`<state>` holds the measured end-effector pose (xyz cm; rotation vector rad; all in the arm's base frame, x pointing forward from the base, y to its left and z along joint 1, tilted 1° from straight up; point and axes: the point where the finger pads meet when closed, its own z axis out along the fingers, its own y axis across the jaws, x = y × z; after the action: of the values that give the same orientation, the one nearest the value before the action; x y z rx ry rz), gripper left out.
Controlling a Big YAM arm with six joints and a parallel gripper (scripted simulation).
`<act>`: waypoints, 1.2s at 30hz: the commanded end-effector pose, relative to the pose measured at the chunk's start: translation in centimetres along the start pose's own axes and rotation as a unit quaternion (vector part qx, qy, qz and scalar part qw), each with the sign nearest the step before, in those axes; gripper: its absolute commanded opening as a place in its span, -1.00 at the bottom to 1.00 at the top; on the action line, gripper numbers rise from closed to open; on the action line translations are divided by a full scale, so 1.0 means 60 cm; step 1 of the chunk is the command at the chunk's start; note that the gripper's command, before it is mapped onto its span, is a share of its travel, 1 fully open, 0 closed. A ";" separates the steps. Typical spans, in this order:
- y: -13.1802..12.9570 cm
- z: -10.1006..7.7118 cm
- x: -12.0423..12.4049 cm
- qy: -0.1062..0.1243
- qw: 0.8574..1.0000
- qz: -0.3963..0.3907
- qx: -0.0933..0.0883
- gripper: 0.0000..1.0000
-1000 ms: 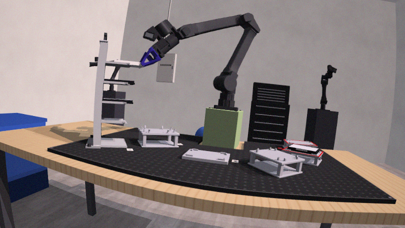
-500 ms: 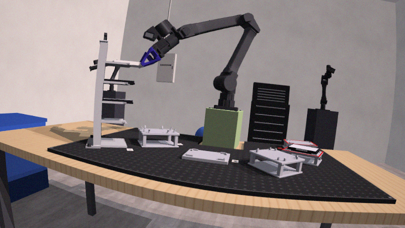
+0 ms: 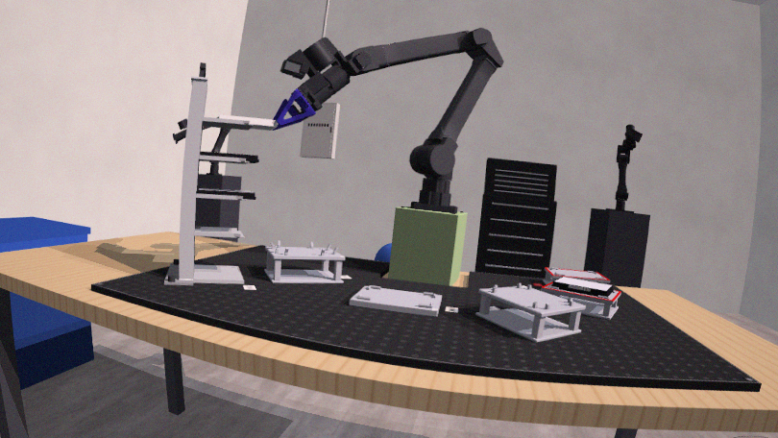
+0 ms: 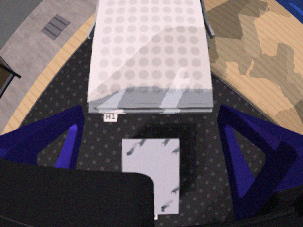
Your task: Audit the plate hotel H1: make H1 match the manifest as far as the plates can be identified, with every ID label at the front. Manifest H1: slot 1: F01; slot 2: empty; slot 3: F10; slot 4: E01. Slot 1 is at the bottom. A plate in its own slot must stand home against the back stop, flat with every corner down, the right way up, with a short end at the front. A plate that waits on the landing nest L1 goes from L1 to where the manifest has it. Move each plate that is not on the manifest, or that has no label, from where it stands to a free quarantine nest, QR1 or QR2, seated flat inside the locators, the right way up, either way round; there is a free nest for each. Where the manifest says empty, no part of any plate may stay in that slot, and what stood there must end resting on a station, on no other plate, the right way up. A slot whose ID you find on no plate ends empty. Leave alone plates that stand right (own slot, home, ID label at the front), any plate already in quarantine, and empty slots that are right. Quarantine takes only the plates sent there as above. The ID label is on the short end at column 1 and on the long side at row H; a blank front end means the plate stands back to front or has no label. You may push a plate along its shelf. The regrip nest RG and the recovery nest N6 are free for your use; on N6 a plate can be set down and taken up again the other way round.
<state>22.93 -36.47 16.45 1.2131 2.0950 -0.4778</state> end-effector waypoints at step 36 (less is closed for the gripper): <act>0.005 -0.080 0.058 -0.008 1.000 0.002 -0.003 1.00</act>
<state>20.21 -31.82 16.69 1.2091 2.0976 -0.4779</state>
